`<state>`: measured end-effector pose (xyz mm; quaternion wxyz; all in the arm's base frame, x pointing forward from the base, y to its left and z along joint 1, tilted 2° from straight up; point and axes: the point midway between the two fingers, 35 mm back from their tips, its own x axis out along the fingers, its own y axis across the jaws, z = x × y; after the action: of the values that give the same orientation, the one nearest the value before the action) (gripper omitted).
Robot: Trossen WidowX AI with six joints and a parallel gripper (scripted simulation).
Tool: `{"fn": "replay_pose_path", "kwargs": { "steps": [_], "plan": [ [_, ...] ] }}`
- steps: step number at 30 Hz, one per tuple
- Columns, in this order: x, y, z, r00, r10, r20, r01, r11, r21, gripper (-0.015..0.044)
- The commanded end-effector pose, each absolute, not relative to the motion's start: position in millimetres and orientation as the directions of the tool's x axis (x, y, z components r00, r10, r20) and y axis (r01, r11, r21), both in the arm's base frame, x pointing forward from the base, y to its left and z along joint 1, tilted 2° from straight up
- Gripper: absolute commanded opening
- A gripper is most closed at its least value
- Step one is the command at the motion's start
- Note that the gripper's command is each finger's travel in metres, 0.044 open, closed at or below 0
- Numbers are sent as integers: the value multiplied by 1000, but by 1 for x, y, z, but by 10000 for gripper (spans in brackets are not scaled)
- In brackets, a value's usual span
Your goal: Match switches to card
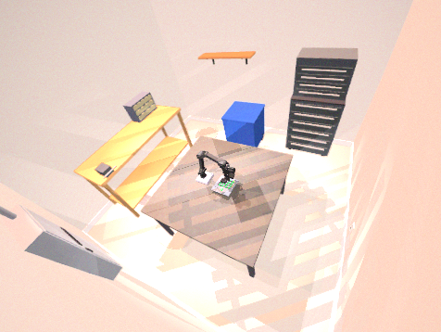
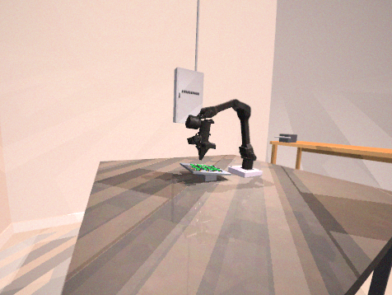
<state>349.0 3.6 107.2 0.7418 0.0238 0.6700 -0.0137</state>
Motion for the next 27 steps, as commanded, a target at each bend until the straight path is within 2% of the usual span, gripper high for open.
{"fn": "replay_pose_path", "kwargs": {
  "steps": [1,4,9,27],
  "plan": [
    [347,3,131,115,10,-993,53,998,16,0],
    [346,1,131,114,10,-993,53,998,16,0],
    [324,-51,127,113,5,-994,54,999,11,0],
    [329,-53,82,87,6,-996,54,999,11,0]
  ]
}}
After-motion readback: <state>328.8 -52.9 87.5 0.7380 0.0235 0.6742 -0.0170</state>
